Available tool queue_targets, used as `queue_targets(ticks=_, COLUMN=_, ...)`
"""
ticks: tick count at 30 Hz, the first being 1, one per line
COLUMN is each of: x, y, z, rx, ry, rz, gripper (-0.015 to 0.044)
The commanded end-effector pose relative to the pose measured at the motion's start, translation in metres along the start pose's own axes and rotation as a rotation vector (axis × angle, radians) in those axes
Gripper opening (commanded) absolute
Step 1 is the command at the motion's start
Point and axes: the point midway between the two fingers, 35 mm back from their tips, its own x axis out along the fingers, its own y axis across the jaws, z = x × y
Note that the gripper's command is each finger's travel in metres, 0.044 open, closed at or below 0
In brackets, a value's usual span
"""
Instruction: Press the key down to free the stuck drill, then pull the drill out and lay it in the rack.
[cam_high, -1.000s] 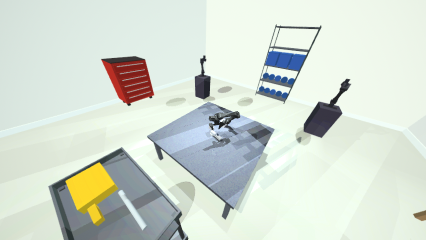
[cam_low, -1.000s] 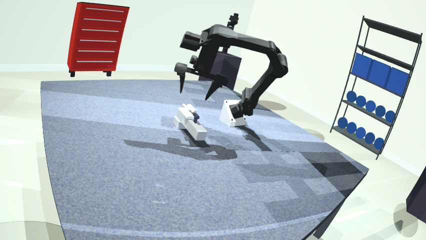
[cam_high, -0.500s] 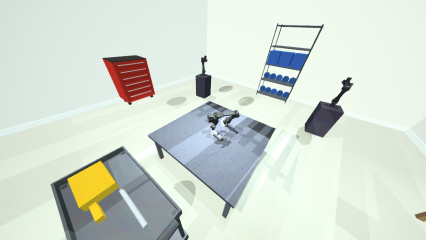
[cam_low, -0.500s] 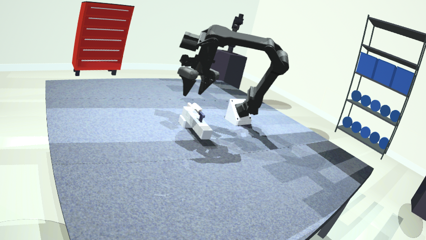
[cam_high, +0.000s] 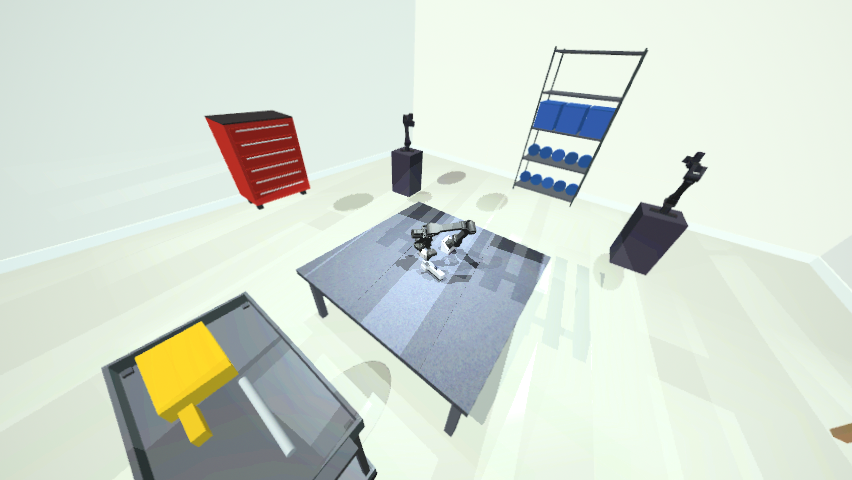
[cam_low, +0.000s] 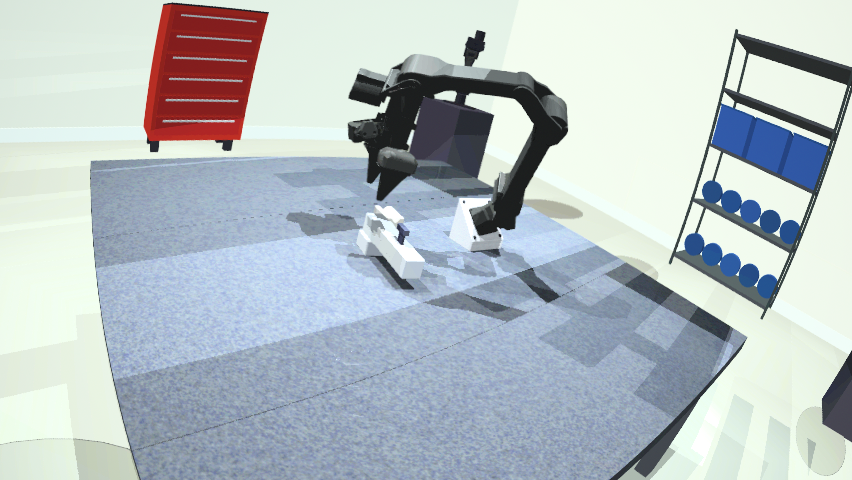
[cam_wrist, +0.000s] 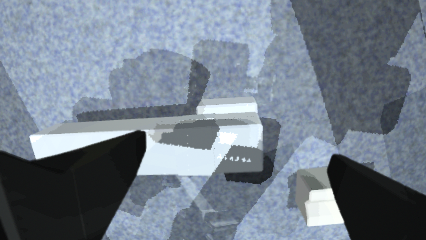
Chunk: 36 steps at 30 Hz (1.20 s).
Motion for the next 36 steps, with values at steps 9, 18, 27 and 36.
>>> queue_targets(ticks=9, x=0.039, y=-0.055, z=-0.012, rx=-1.233, ry=0.077, rz=0.039, gripper=0.044)
queue_targets(ticks=18, x=0.051, y=-0.062, z=-0.012, rx=-1.726, ry=0.046, rz=0.093, gripper=0.044)
queue_targets(ticks=27, x=0.051, y=-0.063, z=-0.012, rx=-1.756, ry=0.043, rz=0.096, gripper=0.044)
queue_targets(ticks=36, x=0.051, y=-0.063, z=-0.012, rx=-1.756, ry=0.043, rz=0.096, gripper=0.044)
